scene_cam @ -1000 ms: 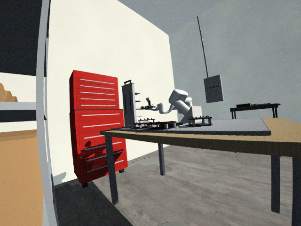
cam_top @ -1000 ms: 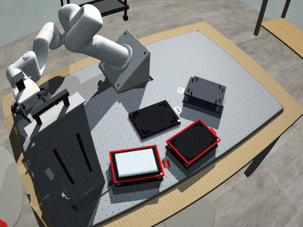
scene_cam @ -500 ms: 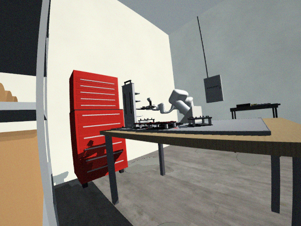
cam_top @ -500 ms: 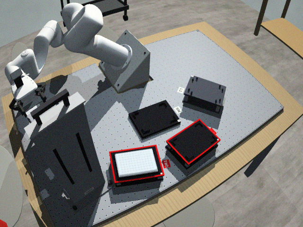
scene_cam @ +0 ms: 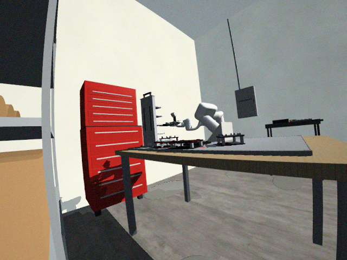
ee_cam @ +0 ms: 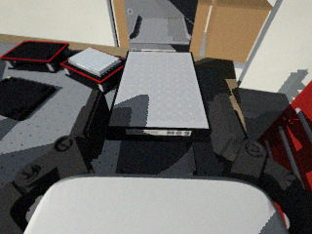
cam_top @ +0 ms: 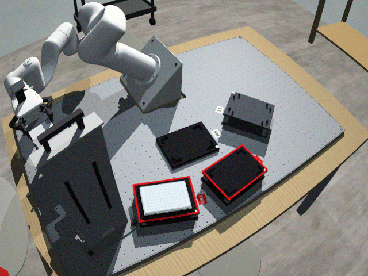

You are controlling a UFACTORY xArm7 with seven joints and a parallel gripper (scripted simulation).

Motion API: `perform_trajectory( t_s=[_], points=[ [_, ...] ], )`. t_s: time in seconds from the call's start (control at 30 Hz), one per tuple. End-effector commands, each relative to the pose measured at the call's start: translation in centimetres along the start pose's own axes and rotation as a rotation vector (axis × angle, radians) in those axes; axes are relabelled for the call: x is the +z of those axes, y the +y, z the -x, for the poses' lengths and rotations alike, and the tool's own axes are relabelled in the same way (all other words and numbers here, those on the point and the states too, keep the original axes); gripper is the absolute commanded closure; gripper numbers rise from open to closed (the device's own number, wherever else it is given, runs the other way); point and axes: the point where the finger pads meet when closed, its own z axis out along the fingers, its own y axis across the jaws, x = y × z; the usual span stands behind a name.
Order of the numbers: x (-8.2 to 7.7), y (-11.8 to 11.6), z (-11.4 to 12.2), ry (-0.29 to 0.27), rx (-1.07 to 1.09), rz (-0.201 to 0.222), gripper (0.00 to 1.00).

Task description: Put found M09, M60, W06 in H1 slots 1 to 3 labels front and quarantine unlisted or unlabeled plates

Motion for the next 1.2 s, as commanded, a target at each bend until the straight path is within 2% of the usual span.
perform_trajectory(
  t_s=[0.0,0.27,0.77,1.17],
  points=[
    [-0.5,0.0,-0.1,-0.001,-0.002,-0.001,1.00],
    [-1.8,0.0,-0.1,-0.002,-0.002,-0.001,1.00],
    [-1.8,0.0,-0.1,-0.002,-0.002,-0.001,1.00],
    [-1.8,0.0,1.6,-0.001,-0.002,-0.001,1.00]
  ],
)
